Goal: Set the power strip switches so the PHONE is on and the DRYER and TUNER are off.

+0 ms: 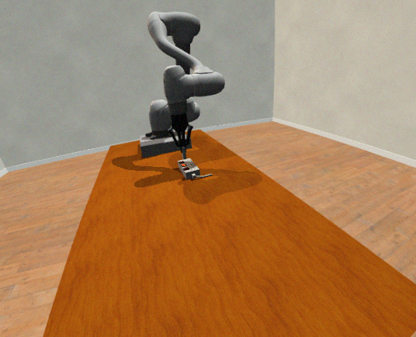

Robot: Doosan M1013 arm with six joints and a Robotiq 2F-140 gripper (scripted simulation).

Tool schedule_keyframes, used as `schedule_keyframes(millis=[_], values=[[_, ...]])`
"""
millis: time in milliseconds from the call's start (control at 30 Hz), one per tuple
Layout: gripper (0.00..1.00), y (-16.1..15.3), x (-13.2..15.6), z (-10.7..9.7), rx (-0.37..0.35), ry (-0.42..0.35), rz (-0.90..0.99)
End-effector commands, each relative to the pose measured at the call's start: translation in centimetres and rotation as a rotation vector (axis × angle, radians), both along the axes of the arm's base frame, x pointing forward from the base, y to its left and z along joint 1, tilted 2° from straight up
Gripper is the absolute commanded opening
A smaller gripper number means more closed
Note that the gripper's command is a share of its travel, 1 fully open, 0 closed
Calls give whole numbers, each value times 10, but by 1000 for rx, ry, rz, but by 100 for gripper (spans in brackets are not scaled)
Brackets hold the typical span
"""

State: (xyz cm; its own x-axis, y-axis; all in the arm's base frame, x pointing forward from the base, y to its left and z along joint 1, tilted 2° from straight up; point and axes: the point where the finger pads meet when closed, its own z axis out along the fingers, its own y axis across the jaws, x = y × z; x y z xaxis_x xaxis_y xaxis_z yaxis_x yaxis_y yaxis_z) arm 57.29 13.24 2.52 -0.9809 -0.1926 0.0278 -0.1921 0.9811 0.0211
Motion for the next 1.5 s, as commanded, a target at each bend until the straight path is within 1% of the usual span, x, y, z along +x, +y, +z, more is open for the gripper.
schedule_keyframes(millis=[0,367,400,533,667,733,1167,1233,1467], values=[[0,1,0,2,2,1,-8],[0,1,0,2,2,1,-8],[100,1,0,2,2,1,-8],[100,1,0,5,2,1,-8],[100,1,1,15,2,1,-8],[100,1,1,15,2,1,-8],[100,0,3,75,2,1,-8],[100,0,3,81,2,1,-8],[100,0,3,86,2,1,-8]])
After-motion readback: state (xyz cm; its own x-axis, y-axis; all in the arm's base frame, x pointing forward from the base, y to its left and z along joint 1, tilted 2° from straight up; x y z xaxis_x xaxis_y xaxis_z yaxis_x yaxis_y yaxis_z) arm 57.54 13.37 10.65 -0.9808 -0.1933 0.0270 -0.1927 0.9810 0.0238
